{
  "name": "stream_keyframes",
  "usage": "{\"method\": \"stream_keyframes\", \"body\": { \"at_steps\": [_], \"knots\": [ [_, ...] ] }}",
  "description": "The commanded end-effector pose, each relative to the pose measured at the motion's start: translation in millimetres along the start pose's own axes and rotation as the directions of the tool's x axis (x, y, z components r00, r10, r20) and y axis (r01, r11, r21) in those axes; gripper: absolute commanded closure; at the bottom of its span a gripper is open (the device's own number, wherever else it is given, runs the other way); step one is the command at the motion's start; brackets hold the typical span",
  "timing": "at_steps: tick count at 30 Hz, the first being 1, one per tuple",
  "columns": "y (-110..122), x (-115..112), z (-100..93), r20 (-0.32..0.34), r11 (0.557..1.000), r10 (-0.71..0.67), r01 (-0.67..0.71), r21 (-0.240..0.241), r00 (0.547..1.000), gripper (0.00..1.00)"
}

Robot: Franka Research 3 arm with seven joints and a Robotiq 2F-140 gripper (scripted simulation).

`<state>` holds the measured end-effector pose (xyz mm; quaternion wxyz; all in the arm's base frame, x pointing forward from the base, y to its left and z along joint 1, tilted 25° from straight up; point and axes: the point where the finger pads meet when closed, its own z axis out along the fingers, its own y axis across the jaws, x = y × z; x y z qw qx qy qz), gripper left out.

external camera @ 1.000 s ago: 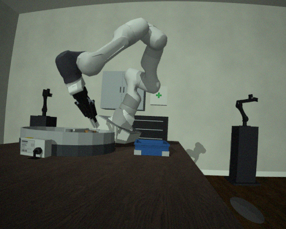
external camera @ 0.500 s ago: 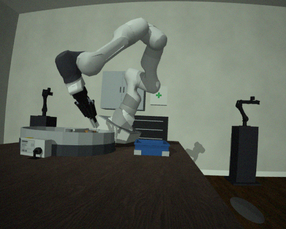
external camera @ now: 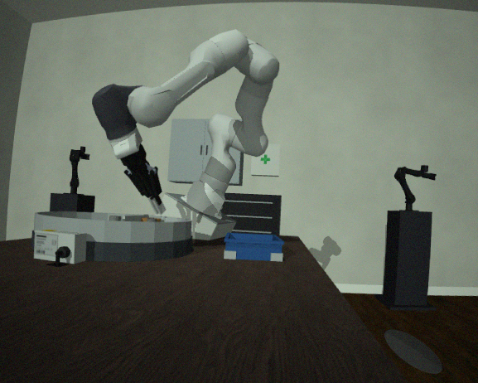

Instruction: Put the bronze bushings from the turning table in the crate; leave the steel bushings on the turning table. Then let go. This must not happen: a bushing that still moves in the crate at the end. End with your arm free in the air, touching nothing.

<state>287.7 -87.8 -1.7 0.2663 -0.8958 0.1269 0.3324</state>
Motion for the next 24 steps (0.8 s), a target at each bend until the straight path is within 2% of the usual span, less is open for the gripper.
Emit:
{"method": "stream_keyframes", "body": {
  "at_steps": [1, 24],
  "knots": [
    [0.7, 1.1, -0.4, -0.003, 1.0, -0.005, 0.005, 0.001, 1.0, 0.94],
    [0.6, 3.0, 2.1, -0.003, 1.0, -0.005, 0.005, 0.001, 1.0, 0.94]
  ]
}}
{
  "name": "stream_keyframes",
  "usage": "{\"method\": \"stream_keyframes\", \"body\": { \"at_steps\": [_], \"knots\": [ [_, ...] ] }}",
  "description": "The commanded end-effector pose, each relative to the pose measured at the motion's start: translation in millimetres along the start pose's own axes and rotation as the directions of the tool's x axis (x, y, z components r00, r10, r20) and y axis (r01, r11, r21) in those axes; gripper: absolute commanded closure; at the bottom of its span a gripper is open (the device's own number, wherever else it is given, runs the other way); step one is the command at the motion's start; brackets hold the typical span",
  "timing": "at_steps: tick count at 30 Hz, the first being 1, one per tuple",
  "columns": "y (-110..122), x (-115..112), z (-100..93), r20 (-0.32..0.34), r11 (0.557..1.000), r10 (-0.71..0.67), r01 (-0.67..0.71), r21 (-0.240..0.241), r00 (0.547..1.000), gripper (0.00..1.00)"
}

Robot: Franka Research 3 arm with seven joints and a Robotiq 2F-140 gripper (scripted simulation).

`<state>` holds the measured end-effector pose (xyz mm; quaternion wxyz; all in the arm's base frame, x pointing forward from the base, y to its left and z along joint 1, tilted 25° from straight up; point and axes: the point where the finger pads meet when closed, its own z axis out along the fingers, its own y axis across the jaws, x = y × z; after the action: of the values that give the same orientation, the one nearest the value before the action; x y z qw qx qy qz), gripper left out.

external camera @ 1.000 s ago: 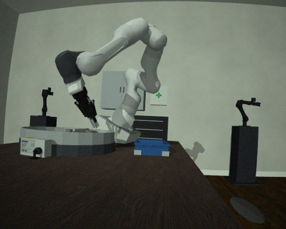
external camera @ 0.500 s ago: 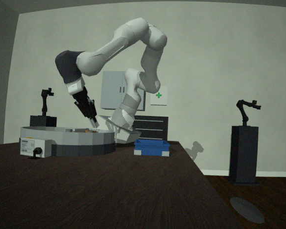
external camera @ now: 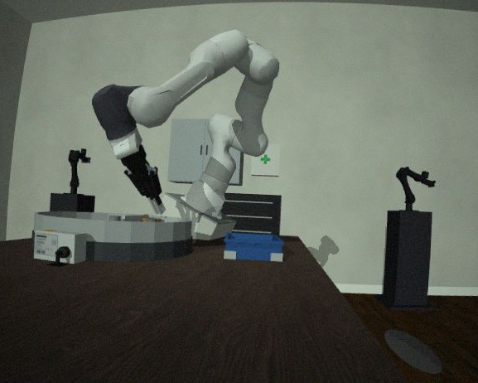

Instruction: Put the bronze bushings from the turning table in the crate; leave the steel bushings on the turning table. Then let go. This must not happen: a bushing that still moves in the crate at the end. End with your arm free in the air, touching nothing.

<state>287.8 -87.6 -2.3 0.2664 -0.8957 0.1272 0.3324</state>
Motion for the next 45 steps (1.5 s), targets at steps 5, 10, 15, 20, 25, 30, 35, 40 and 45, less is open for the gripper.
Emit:
{"method": "stream_keyframes", "body": {
  "at_steps": [5, 10, 15, 20, 25, 30, 35, 40, 45],
  "knots": [
    [0.3, 6.6, 6.8, -0.003, 1.0, -0.005, 0.005, 0.001, 1.0, 0.94],
    [0.3, 6.6, 6.9, -0.003, 1.0, -0.005, 0.005, 0.001, 1.0, 0.94],
    [0.3, 6.6, 6.9, -0.003, 1.0, -0.005, 0.005, 0.001, 1.0, 0.94],
    [0.3, 6.6, 6.9, -0.003, 1.0, -0.005, 0.005, 0.001, 1.0, 0.94],
    [0.3, 6.6, 6.9, -0.003, 1.0, -0.005, 0.005, 0.001, 1.0, 0.94],
    [0.3, 6.6, 6.9, -0.003, 1.0, -0.005, 0.005, 0.001, 1.0, 0.94],
    [0.3, 6.6, 6.9, -0.003, 1.0, -0.005, 0.005, 0.001, 1.0, 0.94],
    [0.3, 6.6, 6.9, -0.003, 1.0, -0.005, 0.005, 0.001, 1.0, 0.94],
    [0.2, 9.2, 9.9, -0.003, 1.0, -0.005, 0.005, 0.001, 1.0, 0.94]
  ]
}}
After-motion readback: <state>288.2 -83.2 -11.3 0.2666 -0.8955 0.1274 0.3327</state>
